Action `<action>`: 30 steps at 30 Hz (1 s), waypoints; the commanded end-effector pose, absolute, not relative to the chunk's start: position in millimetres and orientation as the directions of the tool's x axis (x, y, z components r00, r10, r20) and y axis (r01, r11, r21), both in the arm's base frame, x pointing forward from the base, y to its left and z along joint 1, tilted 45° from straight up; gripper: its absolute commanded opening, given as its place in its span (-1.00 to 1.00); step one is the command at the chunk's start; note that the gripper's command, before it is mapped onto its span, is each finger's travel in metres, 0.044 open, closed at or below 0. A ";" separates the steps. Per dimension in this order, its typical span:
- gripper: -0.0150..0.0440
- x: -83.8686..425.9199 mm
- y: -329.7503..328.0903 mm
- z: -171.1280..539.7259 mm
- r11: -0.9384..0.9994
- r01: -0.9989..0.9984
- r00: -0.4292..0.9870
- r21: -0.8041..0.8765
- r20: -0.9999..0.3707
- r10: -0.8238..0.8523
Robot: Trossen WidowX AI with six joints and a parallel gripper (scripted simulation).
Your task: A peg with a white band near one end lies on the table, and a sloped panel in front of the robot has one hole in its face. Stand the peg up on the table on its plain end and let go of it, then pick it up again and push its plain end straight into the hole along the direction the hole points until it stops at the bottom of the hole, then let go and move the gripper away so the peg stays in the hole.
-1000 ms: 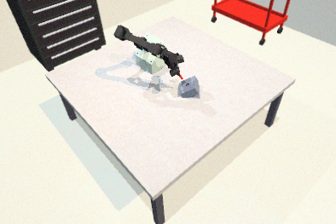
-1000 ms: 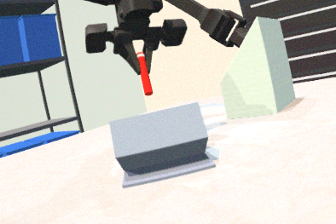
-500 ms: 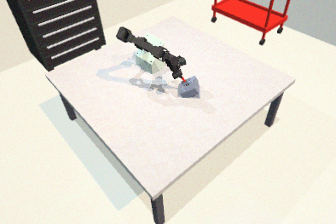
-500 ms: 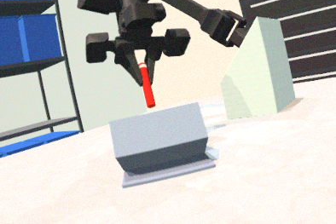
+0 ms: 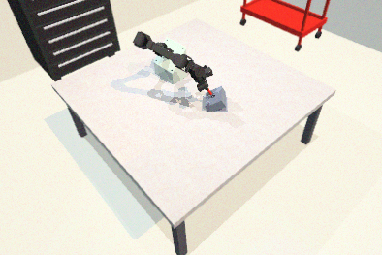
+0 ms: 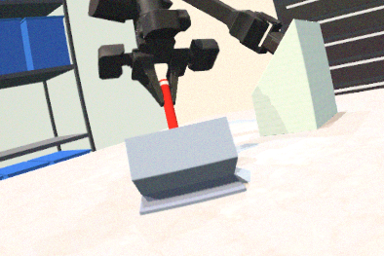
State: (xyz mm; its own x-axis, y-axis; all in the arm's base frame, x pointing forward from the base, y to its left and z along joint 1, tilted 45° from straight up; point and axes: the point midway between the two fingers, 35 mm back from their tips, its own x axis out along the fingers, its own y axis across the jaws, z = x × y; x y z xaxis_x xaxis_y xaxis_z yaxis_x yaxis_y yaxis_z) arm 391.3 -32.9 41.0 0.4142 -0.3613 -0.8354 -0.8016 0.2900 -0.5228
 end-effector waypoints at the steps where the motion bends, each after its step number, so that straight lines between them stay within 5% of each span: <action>1: -0.49 393.6 -34.0 36.4 0.286 -0.804 0.416 -0.521 -0.837 -0.356; 30: -0.49 396.9 -36.9 28.8 0.291 -0.802 0.414 -0.522 -0.836 -0.361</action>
